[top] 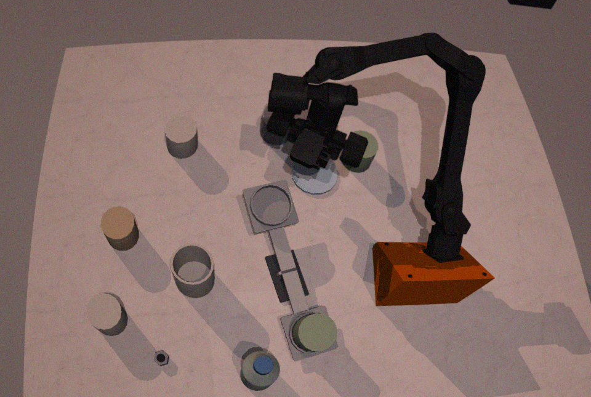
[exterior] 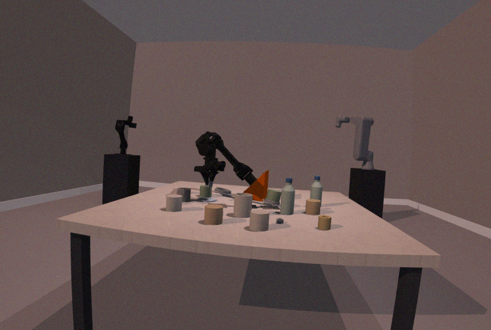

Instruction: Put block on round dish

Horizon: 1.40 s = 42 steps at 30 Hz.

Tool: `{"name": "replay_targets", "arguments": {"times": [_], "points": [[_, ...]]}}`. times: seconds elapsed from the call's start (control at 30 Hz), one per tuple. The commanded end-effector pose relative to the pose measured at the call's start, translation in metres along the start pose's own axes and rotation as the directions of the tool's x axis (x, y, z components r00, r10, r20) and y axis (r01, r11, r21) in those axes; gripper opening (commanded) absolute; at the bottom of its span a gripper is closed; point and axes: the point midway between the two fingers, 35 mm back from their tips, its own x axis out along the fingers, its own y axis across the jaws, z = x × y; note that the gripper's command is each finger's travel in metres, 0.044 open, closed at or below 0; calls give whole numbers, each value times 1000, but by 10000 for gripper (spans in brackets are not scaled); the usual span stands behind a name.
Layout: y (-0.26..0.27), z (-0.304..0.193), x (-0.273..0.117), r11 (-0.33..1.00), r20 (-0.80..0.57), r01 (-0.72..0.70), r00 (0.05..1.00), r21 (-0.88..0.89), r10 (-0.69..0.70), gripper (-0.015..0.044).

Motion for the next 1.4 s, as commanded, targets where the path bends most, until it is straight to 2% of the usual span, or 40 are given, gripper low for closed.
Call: {"name": "replay_targets", "arguments": {"times": [0.0,0.27,0.6,1.2,1.37], "points": [[8,-11,8,1000,-12,-2,1000,-3,2,0],[16,-22,20,1000,-21,-4,1000,-3,4,0],[16,-23,56,1000,-23,-3,1000,-3,3,0],[16,-24,77,1000,-24,-3,1000,-3,3,0],[15,-24,72,1000,-25,1,1000,1,-1,131]]}}
